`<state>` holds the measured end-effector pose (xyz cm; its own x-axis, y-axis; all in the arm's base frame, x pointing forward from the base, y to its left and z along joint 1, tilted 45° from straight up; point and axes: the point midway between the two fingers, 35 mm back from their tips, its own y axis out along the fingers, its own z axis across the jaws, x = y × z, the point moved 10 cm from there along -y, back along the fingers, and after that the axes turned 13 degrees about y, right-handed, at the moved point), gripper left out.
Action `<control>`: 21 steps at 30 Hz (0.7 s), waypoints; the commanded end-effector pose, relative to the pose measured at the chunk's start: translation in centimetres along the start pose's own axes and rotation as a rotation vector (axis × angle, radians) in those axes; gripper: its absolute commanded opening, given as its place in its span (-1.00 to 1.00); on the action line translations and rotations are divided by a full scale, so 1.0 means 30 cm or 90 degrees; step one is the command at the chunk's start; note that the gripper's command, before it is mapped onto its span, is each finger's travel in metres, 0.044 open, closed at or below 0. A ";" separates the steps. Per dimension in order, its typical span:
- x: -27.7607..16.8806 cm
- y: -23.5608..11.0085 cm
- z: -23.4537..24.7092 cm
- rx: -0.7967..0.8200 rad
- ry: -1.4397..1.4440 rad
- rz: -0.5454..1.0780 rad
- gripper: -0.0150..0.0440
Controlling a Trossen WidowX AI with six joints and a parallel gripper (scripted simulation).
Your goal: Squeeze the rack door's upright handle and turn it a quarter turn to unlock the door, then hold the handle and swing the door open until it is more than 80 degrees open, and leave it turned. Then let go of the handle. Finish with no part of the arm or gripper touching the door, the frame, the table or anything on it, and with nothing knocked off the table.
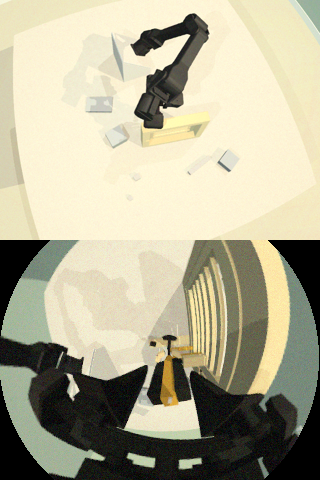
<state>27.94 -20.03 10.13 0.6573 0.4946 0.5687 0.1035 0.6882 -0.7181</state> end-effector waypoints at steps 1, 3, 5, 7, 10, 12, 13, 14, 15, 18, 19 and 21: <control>0.002 0.001 0.000 0.000 -0.124 -0.002 0.50; 0.002 0.001 0.000 0.000 -0.187 -0.002 0.50; 0.002 0.001 0.000 0.000 -0.244 -0.002 0.50; 0.002 0.001 0.000 0.000 -0.265 -0.002 0.50; 0.002 0.001 0.000 0.000 -0.265 -0.002 0.50; 0.002 0.001 0.000 0.000 -0.265 -0.002 0.50; 0.002 0.001 0.000 0.000 -0.265 -0.002 0.47; 0.002 0.001 0.000 0.000 -0.265 -0.002 0.45; 0.002 0.001 0.000 0.000 -0.265 -0.002 0.43; 0.002 0.001 0.000 0.000 -0.265 -0.002 0.36; 0.002 0.001 0.000 0.000 -0.265 -0.002 0.34; 0.002 0.001 0.000 0.000 -0.265 -0.002 0.29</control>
<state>27.97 -19.98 10.14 0.3062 0.6646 0.6816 0.1027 0.6887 -0.7177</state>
